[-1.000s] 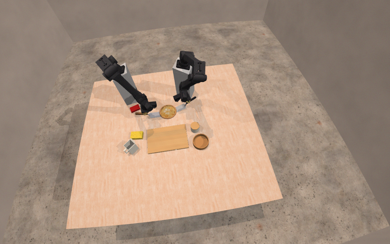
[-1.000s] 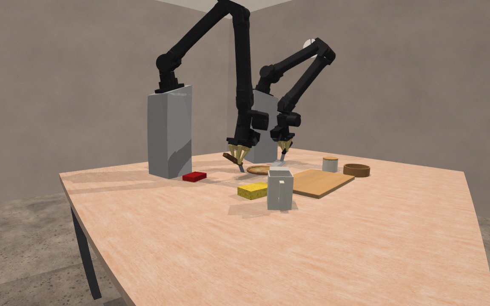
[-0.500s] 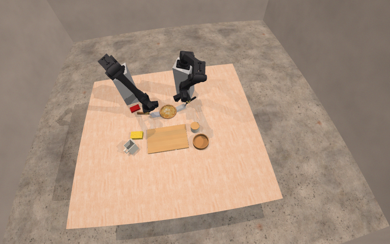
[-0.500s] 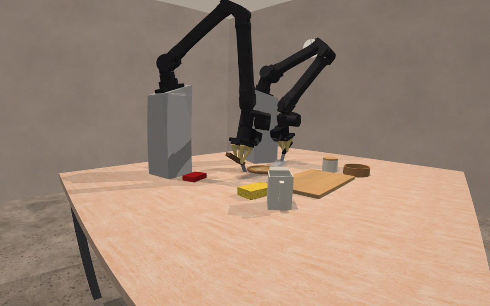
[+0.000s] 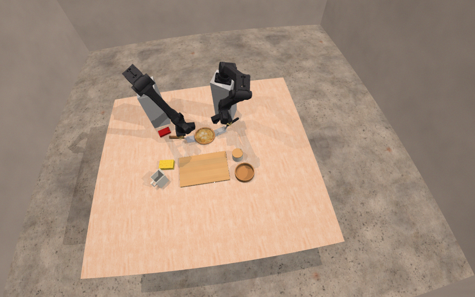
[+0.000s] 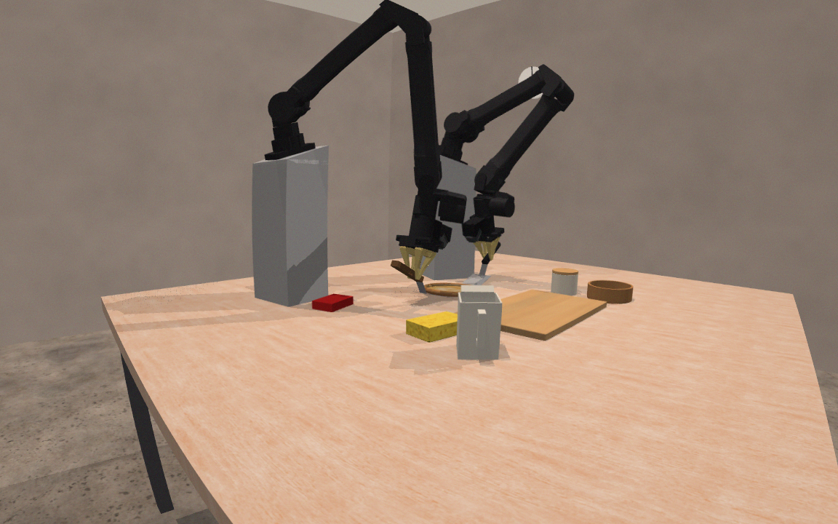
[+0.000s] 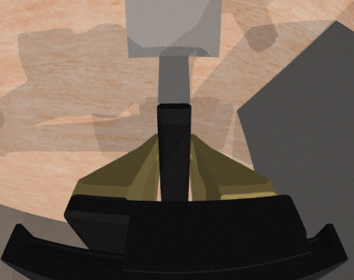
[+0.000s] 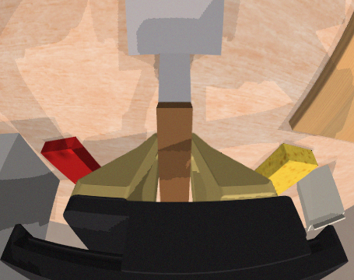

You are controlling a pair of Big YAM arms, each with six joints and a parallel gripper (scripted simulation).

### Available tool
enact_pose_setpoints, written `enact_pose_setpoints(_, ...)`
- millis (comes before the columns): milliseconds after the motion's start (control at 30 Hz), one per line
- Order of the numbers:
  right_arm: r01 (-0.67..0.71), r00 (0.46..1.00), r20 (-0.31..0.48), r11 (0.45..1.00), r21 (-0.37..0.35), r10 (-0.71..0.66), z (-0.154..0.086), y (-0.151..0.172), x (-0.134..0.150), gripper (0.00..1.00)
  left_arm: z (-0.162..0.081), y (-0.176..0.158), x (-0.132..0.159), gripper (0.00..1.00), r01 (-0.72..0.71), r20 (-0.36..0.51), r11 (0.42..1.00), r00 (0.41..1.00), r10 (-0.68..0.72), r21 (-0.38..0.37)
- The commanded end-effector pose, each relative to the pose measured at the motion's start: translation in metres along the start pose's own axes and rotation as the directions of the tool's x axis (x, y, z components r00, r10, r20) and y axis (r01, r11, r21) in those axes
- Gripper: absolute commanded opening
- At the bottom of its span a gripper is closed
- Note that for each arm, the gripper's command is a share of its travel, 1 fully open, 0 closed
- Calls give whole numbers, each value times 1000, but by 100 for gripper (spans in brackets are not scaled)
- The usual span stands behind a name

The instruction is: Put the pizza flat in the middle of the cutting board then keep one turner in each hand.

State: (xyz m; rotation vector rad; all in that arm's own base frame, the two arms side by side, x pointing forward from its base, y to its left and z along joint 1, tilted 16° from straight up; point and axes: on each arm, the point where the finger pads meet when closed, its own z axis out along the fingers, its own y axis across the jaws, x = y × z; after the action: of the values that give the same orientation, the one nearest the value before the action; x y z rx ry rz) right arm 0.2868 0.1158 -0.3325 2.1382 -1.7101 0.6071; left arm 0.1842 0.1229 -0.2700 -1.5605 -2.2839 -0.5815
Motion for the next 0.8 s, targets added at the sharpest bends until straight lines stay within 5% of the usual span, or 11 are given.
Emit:
enact_pose_setpoints(0, -15, 1000, 9, 1000, 12, 15, -10, -5, -9, 6, -11, -17, 5, 6, -31, 6, 999, 999, 31, 16)
enact_pose_setpoints(767, 0, 1000, -1, 1000, 4, 0, -11, 2, -35, 6, -11, -21, 4, 6, -24, 5, 999, 1000, 24, 25)
